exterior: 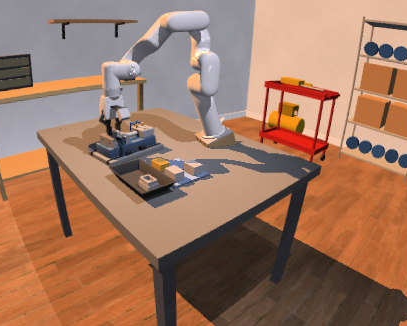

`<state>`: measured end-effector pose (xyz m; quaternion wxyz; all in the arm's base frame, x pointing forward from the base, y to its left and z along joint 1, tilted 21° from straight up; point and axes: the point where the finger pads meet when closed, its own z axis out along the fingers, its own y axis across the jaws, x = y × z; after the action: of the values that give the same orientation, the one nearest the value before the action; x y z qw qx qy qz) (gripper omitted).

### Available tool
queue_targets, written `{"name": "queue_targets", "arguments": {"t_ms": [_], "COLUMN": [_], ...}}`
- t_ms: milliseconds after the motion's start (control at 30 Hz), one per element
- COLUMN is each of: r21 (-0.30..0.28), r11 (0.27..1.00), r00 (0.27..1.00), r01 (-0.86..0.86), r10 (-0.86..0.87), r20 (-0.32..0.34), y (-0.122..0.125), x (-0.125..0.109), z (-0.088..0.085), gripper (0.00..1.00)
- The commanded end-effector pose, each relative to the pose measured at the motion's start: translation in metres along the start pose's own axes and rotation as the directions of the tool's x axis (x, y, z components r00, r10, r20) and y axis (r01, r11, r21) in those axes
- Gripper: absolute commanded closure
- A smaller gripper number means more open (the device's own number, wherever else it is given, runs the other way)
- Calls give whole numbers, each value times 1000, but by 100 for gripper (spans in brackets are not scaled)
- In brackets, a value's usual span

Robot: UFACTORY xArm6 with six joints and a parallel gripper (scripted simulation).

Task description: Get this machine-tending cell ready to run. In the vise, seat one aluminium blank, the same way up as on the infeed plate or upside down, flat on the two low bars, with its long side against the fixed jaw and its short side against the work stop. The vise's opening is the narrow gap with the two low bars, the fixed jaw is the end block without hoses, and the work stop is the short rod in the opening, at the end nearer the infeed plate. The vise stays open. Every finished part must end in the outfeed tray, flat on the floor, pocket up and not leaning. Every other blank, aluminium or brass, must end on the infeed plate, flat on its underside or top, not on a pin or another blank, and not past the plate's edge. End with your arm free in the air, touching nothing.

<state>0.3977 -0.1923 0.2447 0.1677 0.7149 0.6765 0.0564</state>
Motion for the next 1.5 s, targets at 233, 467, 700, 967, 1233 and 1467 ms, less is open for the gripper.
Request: {"name": "queue_targets", "arguments": {"t_ms": [233, 467, 700, 967, 1233, 1467], "r21": [-4, -4, -4, -4, -4, -4], "r11": [1000, 1000, 1000, 1000, 1000, 1000], "r00": [1000, 1000, 1000, 1000, 1000, 1000], "r01": [0, 0, 0, 0, 0, 0], "r10": [0, 0, 0, 0, 0, 0], "r20": [2, 2, 2, 2, 2, 2], "y": [1, 1, 1, 1, 1, 1], "x": [-1, -1, -1, -1, -1, -1], "z": [-7, -18, -27, -40, -46, -47], "gripper": [100, 100, 100, 100, 100, 100]}}
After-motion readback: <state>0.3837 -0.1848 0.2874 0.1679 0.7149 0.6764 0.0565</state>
